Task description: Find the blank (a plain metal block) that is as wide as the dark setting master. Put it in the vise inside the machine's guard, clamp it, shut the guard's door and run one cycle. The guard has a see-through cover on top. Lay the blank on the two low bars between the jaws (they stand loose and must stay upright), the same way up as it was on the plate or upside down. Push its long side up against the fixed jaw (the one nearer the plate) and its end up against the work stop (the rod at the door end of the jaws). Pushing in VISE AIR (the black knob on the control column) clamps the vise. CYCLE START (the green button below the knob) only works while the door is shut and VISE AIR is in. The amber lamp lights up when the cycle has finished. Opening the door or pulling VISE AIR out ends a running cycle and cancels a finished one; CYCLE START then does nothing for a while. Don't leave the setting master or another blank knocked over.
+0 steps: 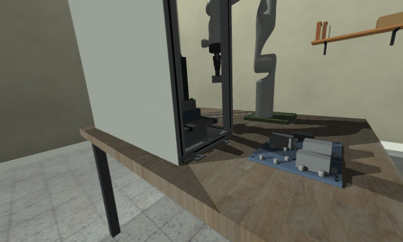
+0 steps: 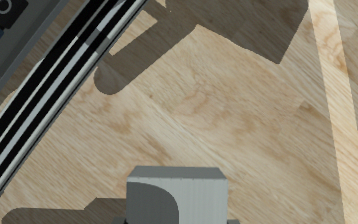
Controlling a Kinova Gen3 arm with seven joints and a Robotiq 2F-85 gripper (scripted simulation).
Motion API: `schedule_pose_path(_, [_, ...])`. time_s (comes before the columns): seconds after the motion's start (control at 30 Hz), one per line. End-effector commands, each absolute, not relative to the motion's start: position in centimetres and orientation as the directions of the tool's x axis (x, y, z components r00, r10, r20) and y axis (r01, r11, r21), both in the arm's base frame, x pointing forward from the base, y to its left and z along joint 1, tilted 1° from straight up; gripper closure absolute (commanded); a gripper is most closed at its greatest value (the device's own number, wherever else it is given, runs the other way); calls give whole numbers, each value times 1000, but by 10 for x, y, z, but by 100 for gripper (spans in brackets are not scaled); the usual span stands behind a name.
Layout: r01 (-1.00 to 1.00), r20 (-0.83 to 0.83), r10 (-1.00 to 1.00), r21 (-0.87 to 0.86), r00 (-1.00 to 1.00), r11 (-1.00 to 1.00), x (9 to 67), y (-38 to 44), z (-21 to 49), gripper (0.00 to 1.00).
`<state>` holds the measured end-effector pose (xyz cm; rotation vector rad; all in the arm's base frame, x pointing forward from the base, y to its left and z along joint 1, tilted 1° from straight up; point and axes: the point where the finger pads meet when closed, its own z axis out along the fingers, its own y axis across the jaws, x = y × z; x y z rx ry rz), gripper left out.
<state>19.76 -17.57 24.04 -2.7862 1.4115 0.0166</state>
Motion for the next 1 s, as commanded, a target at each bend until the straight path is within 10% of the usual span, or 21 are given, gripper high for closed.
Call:
schedule_pose_path(0.0, [-808,-12,-808,-11,590,-589,198,-176,241,90])
schedule_pose_path(0.97, [-962,-16,-962,-5,273,-273,198,-176,240,90])
